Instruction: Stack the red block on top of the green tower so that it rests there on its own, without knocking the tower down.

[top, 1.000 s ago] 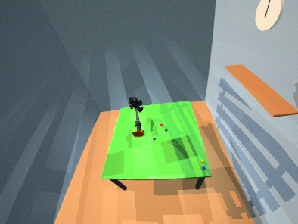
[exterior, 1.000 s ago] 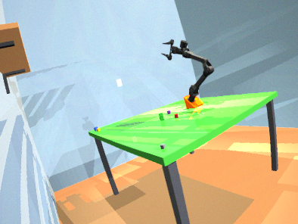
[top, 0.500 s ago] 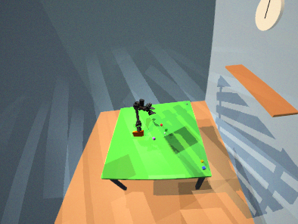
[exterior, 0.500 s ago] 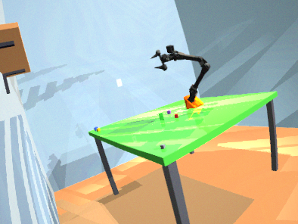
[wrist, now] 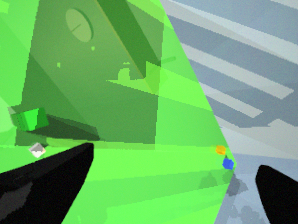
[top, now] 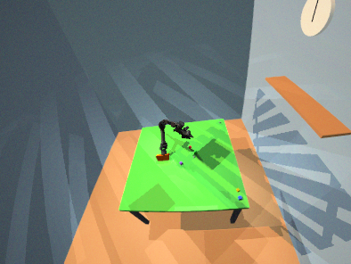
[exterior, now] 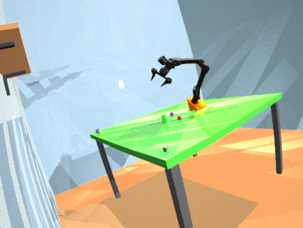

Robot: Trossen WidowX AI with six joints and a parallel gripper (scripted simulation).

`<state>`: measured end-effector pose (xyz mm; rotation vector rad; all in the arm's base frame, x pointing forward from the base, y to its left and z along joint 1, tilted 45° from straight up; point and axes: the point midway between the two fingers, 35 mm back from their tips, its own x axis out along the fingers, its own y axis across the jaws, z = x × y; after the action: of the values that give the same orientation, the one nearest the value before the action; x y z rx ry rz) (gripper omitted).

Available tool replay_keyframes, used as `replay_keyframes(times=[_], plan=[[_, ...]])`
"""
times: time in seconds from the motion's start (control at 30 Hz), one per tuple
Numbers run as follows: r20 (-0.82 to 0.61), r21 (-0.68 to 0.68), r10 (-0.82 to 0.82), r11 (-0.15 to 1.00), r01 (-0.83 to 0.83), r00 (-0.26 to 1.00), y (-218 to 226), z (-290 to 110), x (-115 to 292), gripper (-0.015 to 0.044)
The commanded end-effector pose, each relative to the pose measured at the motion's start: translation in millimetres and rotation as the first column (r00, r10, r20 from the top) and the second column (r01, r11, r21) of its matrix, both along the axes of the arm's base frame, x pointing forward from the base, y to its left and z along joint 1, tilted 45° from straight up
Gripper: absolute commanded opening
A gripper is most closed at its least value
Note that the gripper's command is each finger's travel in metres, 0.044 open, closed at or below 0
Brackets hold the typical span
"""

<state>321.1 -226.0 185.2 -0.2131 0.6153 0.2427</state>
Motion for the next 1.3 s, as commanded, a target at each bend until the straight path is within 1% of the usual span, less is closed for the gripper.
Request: replay_keyframes(times=[0.0,0.3,0.5,0.67,1.0,1.27], plan=[[-0.09,0.105,0.098,0.991,-0.089,0.991,40.8,-17.1,15.0,0.044],[-0.268,0.298,0.321,0.924,-0.239,0.908,131.4,-44.8,24.2,0.044],[-0.378,0.405,0.461,0.862,-0.304,0.803,189.7,-56.4,14.8,0.044],[-0.451,0.498,0.556,0.806,-0.32,0.698,231.5,-61.5,6.4,0.044],[-0.461,0.509,0.567,0.799,-0.32,0.683,236.4,-62.4,7.5,0.044],[-0.459,0.51,0.568,0.798,-0.321,0.683,264.8,-91.2,12.1,0.044]])
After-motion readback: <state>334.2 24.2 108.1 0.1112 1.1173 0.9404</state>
